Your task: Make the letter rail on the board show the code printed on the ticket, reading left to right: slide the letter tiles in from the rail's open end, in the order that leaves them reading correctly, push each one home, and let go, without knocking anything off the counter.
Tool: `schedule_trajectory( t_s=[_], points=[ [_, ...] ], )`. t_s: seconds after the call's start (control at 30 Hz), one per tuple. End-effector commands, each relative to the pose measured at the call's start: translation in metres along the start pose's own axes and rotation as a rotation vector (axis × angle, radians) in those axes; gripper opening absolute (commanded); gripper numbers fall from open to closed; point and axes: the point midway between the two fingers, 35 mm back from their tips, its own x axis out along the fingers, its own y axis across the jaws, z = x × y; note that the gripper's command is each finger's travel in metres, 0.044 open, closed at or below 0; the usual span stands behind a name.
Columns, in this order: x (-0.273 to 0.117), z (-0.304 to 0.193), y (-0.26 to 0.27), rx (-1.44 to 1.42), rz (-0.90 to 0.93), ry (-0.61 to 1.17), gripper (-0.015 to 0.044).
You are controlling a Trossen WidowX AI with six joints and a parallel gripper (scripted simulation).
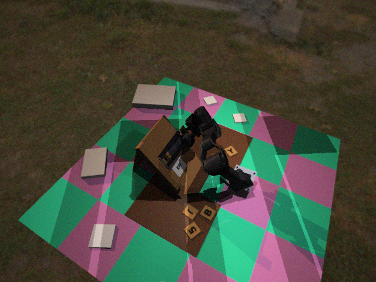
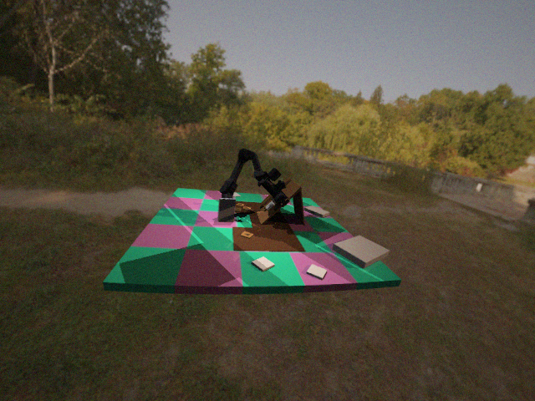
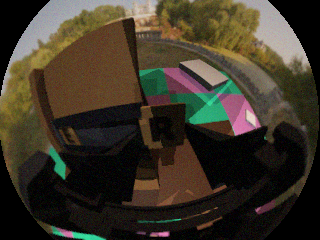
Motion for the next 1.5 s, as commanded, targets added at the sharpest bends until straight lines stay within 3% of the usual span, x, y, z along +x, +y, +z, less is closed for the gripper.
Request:
schedule_trajectory(
  t_s=[0.0, 1.47],
  points=[
    [0.000, -0.001, 0.002, 0.005, -0.003, 0.000, 0.0000],
    [0.000, -0.001, 0.024, 0.006, -0.003, 0.000, 0.0000]
  ],
)
